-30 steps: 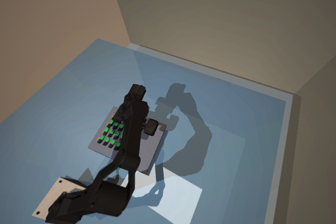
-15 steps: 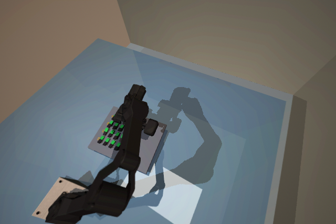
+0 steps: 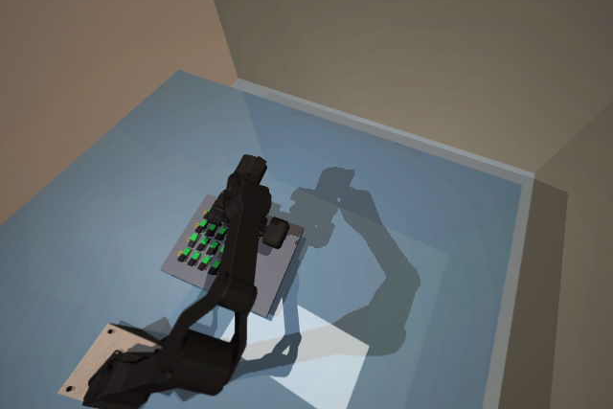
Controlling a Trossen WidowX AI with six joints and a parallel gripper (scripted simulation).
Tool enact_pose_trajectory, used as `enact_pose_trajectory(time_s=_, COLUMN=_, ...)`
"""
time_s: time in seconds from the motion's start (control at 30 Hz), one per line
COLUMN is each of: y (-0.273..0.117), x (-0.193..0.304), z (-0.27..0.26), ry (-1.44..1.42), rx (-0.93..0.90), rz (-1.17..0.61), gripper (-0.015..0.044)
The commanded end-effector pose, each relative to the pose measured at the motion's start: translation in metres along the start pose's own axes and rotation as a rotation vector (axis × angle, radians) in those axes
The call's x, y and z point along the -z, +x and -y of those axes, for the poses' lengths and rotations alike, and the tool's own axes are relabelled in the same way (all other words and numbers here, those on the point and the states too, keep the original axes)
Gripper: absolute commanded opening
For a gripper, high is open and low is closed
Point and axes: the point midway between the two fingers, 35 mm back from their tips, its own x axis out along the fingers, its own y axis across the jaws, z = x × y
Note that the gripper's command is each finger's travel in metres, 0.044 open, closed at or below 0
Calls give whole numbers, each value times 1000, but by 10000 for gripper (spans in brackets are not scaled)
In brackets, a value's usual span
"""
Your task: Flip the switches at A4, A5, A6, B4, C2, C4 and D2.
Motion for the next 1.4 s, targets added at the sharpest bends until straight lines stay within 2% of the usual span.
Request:
enact_pose_trajectory(time_s=0.0, y=-8, x=-1, z=0, ry=0, rx=-1, rz=-3, gripper=0)
enact_pose_trajectory(time_s=0.17, y=-62, x=-3, z=0, ry=-4, rx=2, rz=-27, gripper=0)
enact_pose_trajectory(time_s=0.3, y=-64, x=-1, z=-3, ry=-4, rx=2, rz=-27, gripper=0)
enact_pose_trajectory(time_s=0.43, y=-65, x=25, z=-44, ry=-5, rx=-1, rz=-28, gripper=0)
enact_pose_trajectory(time_s=0.63, y=-63, x=38, z=-60, ry=-5, rx=0, rz=-27, gripper=0)
enact_pose_trajectory(time_s=0.77, y=-32, x=40, z=-60, ry=-5, rx=1, rz=-4, gripper=0)
enact_pose_trajectory(time_s=1.37, y=-7, x=40, z=-60, ry=-5, rx=2, rz=-2, gripper=0)
